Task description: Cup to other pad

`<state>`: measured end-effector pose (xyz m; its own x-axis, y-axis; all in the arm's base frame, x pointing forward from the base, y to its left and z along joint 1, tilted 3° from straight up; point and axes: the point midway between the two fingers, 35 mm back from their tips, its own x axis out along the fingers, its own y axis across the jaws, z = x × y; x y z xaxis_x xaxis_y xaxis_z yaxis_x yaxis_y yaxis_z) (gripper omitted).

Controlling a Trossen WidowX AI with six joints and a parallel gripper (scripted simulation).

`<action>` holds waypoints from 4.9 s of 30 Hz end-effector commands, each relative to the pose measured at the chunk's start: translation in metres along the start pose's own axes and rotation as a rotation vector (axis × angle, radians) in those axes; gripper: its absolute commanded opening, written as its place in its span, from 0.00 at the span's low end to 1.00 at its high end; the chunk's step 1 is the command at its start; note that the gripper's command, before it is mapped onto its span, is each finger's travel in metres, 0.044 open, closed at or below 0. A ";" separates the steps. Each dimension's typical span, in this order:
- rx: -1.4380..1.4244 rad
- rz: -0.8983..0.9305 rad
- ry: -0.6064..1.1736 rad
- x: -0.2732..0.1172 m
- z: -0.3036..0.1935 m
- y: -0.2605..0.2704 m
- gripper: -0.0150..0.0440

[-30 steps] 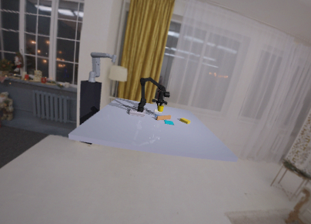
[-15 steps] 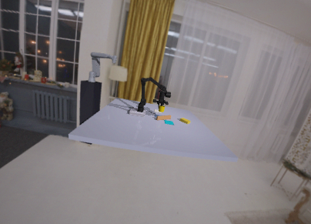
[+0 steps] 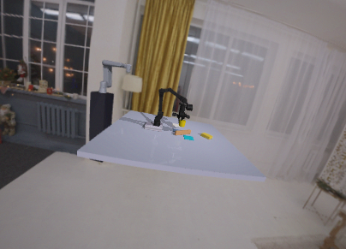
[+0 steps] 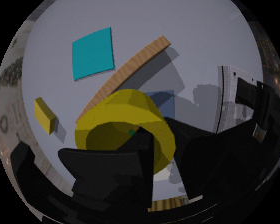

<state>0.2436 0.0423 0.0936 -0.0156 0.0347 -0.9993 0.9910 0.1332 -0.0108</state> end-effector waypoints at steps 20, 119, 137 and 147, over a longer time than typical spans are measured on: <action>-0.004 -0.004 -0.007 -0.002 0.047 0.034 0.25; 0.000 0.006 -0.012 0.065 0.118 0.079 0.25; 0.000 0.006 -0.012 0.065 0.118 0.079 0.50; -0.001 0.006 -0.012 0.061 0.118 0.079 0.50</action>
<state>0.3363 -0.0615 0.0238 -0.0107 0.0242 -0.9996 0.9911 0.1332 -0.0074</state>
